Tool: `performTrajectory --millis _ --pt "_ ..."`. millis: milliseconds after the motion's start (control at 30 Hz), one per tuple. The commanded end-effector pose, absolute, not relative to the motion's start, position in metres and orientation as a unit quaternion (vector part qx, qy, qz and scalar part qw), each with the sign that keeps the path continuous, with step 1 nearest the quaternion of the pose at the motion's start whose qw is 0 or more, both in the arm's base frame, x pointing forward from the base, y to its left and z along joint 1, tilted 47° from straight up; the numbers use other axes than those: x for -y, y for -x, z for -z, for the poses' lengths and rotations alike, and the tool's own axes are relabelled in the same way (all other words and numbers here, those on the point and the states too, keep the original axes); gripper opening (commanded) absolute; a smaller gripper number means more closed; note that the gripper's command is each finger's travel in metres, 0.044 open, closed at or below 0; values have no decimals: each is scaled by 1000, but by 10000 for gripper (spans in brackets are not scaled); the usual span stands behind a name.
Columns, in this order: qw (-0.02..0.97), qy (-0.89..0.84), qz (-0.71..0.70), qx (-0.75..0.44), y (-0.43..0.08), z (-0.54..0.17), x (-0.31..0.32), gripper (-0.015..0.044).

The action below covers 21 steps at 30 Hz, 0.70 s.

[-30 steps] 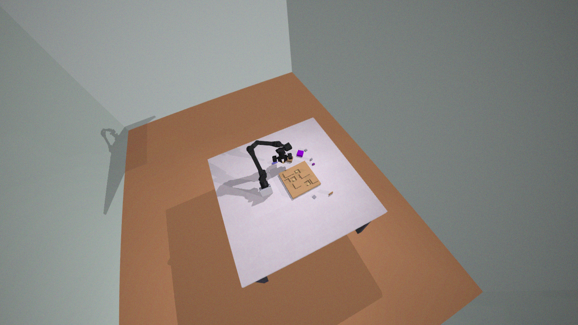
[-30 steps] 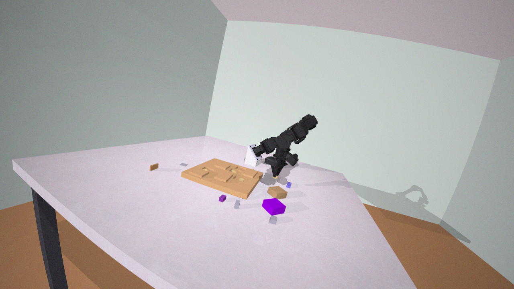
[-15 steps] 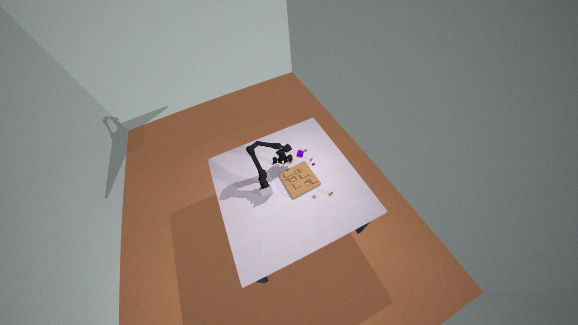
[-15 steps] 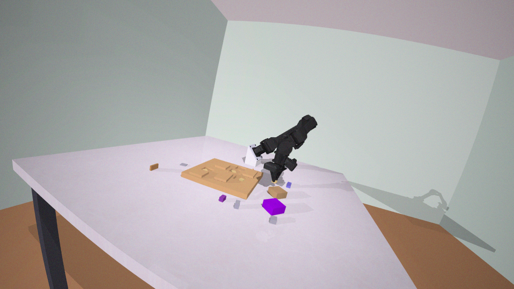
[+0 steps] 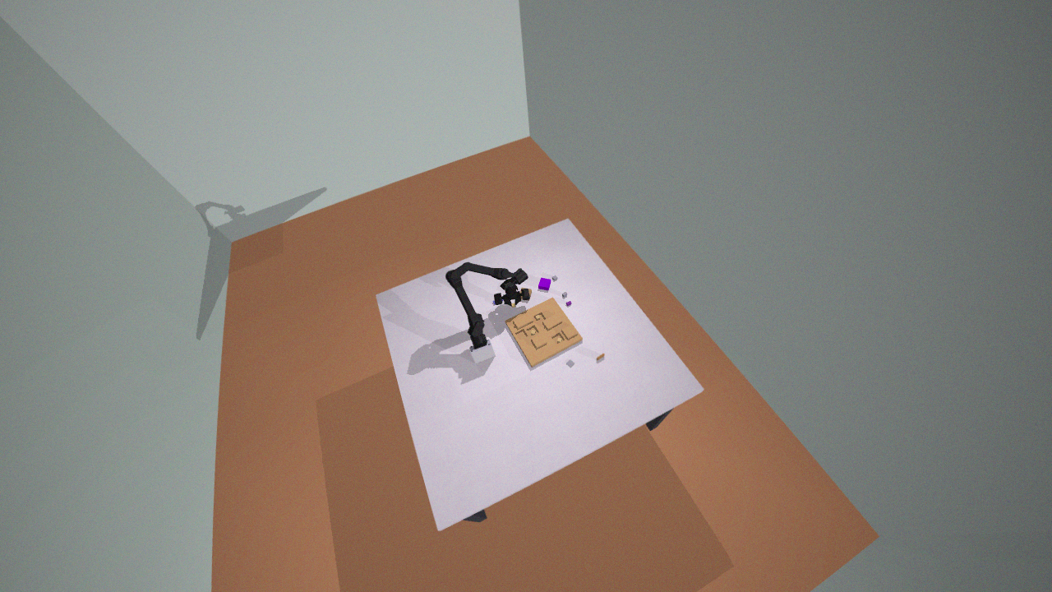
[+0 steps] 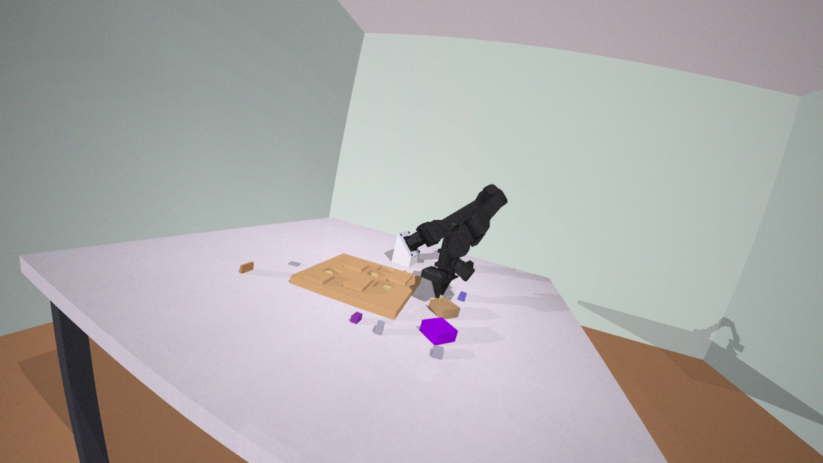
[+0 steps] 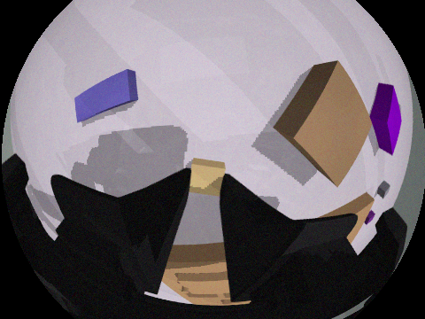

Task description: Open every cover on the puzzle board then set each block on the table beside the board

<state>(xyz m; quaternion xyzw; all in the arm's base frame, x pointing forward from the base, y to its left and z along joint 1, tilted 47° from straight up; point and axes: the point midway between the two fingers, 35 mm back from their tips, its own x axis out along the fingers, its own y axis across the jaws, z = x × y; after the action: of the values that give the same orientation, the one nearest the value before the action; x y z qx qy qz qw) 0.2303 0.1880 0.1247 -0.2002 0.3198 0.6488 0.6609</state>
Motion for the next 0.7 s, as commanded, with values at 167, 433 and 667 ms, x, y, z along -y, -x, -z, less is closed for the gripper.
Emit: performTrajectory --millis 167,433,667 --pt "661 200 -649 -320 -231 -125 -188 264" --pt "661 201 -648 -320 -231 -128 -184 440" --pt "660 203 -647 -322 -234 -142 -167 440"
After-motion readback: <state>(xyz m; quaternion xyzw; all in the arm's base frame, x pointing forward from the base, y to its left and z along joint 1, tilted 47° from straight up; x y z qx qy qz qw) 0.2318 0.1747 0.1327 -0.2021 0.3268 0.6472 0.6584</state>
